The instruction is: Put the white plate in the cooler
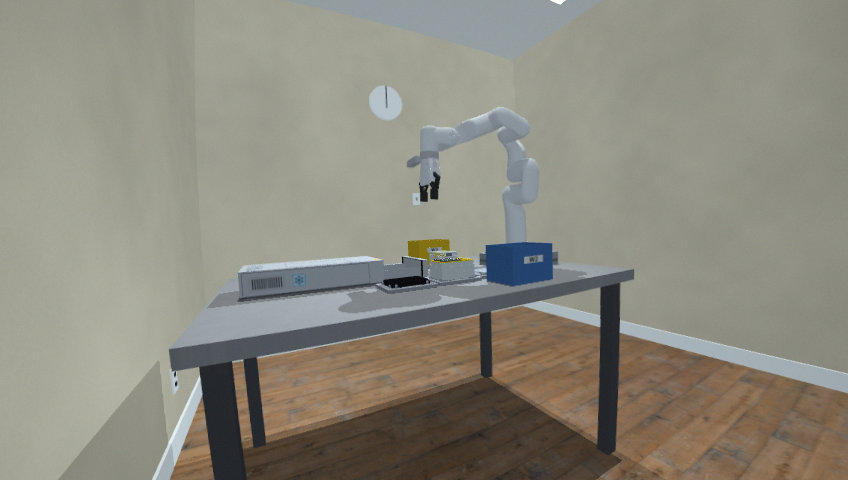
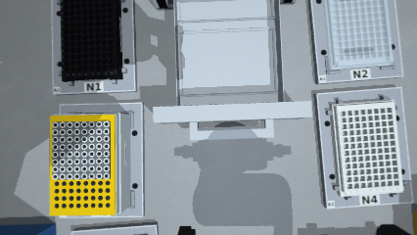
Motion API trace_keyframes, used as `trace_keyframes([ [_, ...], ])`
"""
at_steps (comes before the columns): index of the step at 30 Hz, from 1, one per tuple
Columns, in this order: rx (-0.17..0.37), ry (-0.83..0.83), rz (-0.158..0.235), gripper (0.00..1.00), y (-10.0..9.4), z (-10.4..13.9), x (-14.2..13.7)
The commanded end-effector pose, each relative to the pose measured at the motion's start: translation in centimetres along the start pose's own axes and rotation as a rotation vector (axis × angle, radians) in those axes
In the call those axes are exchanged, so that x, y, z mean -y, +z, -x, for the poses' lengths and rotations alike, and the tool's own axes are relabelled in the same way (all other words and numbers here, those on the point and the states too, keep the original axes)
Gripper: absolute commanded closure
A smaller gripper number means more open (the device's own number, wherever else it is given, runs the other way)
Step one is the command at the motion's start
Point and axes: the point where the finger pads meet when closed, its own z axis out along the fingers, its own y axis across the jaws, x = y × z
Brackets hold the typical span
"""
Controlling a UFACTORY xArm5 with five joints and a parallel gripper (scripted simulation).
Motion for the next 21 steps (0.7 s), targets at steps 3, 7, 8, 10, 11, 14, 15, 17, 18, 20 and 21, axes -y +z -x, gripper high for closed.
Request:
trace_keyframes([
  [3, 0.055, -0.029, 0.005, 0.00, 1.1, 1.8, 0.0],
  [7, 0.055, -0.029, 0.005, 0.00, 2.9, 2.5, 0.5],
  [8, 0.055, -0.029, 0.005, 0.00, 3.4, 2.6, 0.6],
  [10, 0.055, -0.029, 0.005, 0.00, 4.2, 3.0, 0.9],
  [11, 0.055, -0.029, 0.005, 0.00, 4.2, 3.0, 0.9],
  [14, 0.055, -0.029, 0.005, 0.00, 4.2, 3.0, 0.9],
  [15, 0.055, -0.029, 0.005, 0.00, 4.2, 3.0, 0.9],
  [17, 0.055, -0.029, 0.005, 0.00, 4.2, 3.0, 0.9],
  [18, 0.055, -0.029, 0.005, 0.00, 4.2, 3.0, 0.9],
  [20, 0.055, -0.029, 0.005, 0.00, 4.2, 3.0, 0.9],
  [21, 0.055, -0.029, 0.005, 0.00, 4.2, 3.0, 0.9],
])
